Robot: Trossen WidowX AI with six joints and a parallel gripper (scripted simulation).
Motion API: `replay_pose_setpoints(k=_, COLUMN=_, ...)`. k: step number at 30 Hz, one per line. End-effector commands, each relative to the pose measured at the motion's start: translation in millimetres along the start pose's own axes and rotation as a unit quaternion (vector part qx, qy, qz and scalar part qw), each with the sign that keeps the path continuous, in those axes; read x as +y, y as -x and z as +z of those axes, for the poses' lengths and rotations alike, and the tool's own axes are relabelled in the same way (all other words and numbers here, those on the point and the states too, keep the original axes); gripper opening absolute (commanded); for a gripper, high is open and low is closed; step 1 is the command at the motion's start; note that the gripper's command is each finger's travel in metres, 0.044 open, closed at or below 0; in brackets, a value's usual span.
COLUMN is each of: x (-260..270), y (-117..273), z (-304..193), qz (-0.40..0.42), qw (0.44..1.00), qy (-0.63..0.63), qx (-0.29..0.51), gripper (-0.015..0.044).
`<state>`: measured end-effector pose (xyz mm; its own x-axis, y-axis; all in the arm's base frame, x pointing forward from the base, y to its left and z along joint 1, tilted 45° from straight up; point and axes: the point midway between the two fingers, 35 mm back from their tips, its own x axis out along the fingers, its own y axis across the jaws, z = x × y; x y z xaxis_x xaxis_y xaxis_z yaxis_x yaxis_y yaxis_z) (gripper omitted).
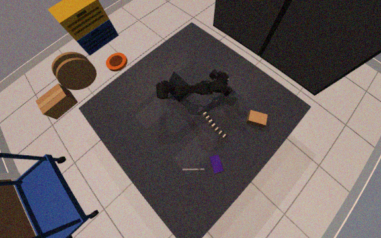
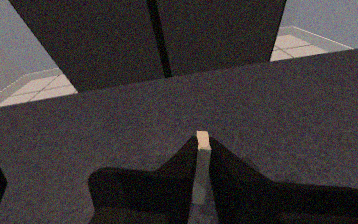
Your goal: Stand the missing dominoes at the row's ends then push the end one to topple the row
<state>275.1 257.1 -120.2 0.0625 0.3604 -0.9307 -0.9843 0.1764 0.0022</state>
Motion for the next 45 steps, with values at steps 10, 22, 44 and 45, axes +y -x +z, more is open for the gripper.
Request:
replay_pose_setpoints(k=10, x=6.0, y=20.9, z=-4.6, qz=-0.016, qw=0.995, qy=0.030, qx=-0.090, gripper=0.0024)
replay_pose_setpoints(k=22, x=15.6, y=45.3, z=-9.8, qz=-0.038, qw=0.983, qy=0.063, qx=-0.166, gripper=0.0024)
replay_pose_setpoints(k=44, x=14.1, y=43.5, z=-15.1, qz=-0.039, qw=0.983, qy=0.064, qx=-0.169, gripper=0.0024)
replay_pose_setpoints(k=45, x=12.7, y=41.4, z=-18.5, qz=-0.039, qw=0.983, qy=0.063, qx=-0.169, gripper=0.0024)
